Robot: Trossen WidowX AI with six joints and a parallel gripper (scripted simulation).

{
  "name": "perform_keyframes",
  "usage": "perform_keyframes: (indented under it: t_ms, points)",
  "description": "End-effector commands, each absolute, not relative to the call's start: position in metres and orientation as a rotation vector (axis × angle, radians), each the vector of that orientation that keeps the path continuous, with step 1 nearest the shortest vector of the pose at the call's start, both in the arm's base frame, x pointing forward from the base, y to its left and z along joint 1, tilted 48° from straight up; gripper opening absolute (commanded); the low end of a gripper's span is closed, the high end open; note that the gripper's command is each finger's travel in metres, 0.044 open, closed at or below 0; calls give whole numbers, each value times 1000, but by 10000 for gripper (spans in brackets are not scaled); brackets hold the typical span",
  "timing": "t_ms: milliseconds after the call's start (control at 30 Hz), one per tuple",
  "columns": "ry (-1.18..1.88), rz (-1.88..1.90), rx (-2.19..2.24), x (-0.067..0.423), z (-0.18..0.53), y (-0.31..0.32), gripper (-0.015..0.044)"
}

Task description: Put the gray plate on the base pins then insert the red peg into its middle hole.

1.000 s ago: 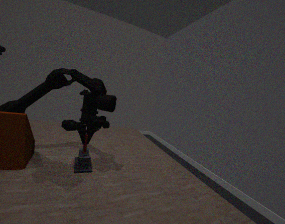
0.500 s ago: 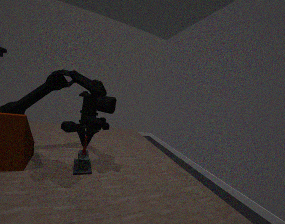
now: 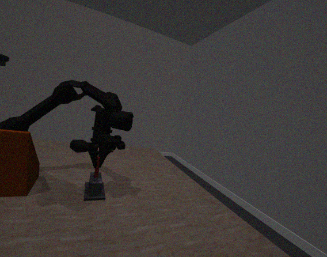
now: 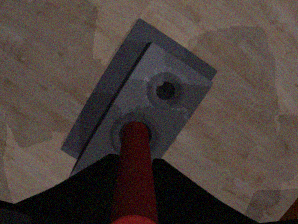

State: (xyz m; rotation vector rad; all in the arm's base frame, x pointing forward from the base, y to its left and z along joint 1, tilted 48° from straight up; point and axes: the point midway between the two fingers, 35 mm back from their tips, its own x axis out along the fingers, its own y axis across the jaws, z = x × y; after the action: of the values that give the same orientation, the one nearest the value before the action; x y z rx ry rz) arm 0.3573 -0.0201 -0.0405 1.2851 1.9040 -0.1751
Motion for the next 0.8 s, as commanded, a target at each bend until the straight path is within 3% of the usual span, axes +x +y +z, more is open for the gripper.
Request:
perform_keyframes:
  t_ms: [0, 167, 767]
  points:
    - [1904, -175, 1285, 357, -40, -20, 26]
    - [1904, -175, 1285, 357, -40, -20, 150]
    - [1903, -179, 1298, 357, -36, -25, 150]
